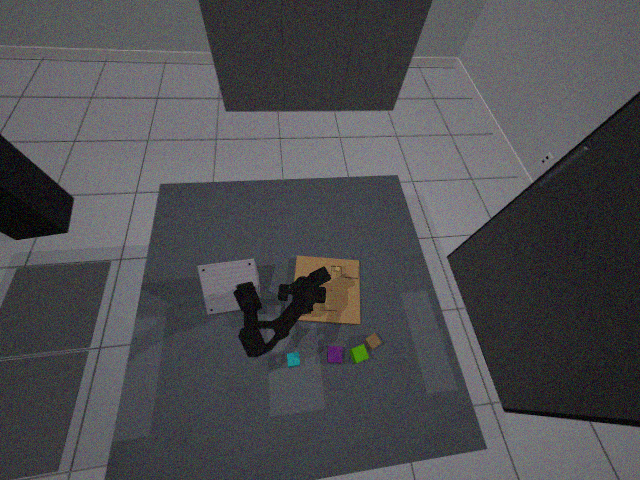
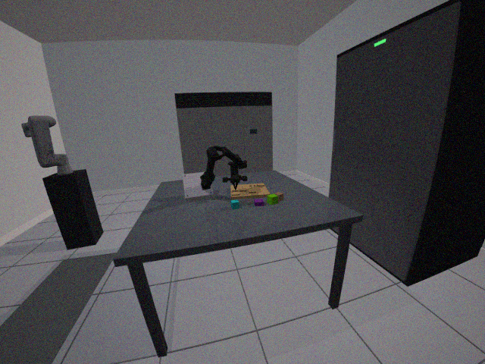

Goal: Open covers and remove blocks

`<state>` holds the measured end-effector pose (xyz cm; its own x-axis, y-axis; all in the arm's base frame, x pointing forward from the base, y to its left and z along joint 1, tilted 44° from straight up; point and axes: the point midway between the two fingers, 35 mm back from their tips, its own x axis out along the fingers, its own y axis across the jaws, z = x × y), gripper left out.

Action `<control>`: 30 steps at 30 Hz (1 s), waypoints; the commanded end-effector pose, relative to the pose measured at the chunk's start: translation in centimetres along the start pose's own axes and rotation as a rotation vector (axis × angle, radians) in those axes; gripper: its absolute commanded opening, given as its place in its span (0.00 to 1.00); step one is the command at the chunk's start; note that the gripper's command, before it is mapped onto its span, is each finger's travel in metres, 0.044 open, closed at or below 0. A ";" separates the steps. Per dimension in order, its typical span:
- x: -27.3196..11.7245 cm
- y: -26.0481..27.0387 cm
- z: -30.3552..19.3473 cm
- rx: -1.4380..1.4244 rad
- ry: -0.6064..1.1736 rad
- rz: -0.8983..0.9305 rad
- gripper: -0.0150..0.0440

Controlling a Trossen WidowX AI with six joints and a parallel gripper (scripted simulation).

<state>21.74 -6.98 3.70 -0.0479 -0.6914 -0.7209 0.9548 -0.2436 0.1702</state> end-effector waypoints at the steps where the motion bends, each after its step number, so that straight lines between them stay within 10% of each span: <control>1: -0.5 0.0 0.0 0.006 0.004 -0.002 0.25; 17: -2.0 0.0 0.2 -0.016 -0.001 0.000 0.25; 30: -2.9 3.7 -1.0 -1.223 0.000 0.002 0.25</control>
<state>23.99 -5.39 5.70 -0.0403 -0.6895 -0.7232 0.9301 0.2386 -0.2793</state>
